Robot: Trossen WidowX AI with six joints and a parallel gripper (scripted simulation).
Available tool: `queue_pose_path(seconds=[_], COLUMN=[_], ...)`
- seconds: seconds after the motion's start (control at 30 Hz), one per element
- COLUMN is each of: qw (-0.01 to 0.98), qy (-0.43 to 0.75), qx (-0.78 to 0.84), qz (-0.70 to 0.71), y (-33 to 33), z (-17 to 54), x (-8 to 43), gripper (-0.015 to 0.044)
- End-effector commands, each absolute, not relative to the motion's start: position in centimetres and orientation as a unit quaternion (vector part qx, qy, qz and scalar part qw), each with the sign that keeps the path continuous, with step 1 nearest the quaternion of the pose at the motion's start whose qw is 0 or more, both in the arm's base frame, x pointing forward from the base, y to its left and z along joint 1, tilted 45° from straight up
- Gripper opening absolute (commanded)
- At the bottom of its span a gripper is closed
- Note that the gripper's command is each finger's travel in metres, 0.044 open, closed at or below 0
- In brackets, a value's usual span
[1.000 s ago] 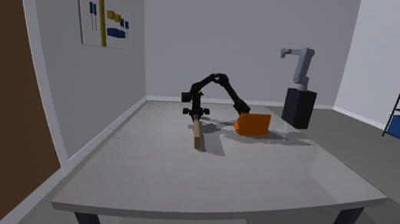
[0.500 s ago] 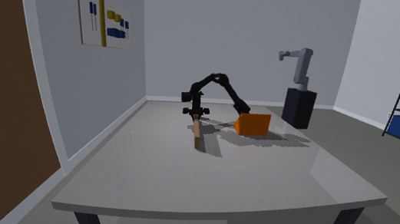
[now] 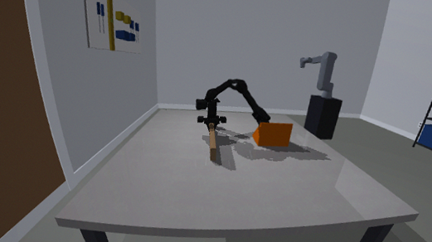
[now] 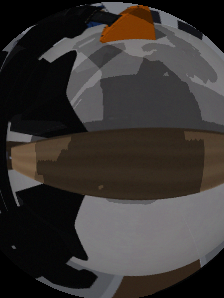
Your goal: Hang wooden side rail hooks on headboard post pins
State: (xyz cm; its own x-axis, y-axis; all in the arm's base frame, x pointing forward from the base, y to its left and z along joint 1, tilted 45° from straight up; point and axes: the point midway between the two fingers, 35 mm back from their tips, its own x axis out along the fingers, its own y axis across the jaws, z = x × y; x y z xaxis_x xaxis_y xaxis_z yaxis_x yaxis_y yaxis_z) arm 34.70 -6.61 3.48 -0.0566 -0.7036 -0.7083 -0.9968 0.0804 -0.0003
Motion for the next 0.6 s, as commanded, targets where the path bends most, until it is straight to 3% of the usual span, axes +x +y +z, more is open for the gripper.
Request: queue_pose_path(seconds=[0.0, 0.57], qw=[0.287, 0.287], qy=[0.672, 0.672], qx=[-0.631, -0.631], qz=[0.26, 0.26], y=[-5.99, -5.79], z=[3.87, 4.07], x=[35.05, 35.06], gripper=[0.0, 0.0])
